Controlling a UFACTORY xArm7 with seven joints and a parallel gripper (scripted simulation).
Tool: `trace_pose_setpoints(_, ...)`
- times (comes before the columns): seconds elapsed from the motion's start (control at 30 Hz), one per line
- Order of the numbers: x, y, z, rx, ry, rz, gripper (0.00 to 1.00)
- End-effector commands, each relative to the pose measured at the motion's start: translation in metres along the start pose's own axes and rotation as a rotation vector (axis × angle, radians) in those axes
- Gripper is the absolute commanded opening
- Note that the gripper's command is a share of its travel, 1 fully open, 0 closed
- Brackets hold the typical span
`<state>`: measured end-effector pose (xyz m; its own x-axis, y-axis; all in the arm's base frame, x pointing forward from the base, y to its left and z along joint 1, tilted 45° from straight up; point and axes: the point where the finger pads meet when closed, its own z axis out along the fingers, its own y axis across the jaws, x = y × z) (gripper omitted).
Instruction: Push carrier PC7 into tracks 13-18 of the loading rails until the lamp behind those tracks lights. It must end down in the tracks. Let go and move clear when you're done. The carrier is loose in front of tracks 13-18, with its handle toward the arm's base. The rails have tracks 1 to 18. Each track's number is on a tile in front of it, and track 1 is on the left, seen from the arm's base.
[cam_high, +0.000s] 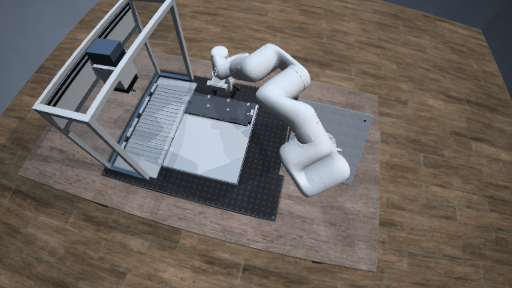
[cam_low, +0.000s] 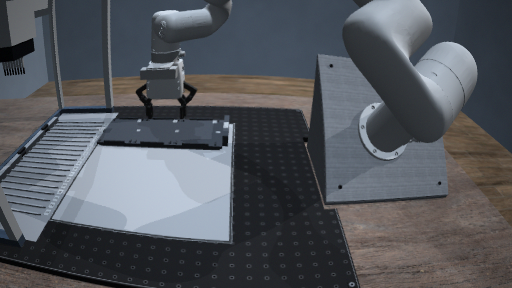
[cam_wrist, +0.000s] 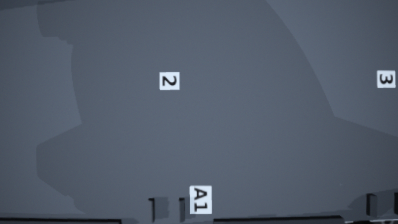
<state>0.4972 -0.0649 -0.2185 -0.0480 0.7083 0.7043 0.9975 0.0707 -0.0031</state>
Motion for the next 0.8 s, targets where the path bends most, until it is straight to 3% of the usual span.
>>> trace_pose_setpoints(0.0, 0.0011, 0.0015, -0.0027, -0.004, -0.004, 0.0, 1.0)
trace_pose_setpoints(0.77, 0.0055, 0.0015, -0.0026, -0.004, -0.004, 0.0, 1.0)
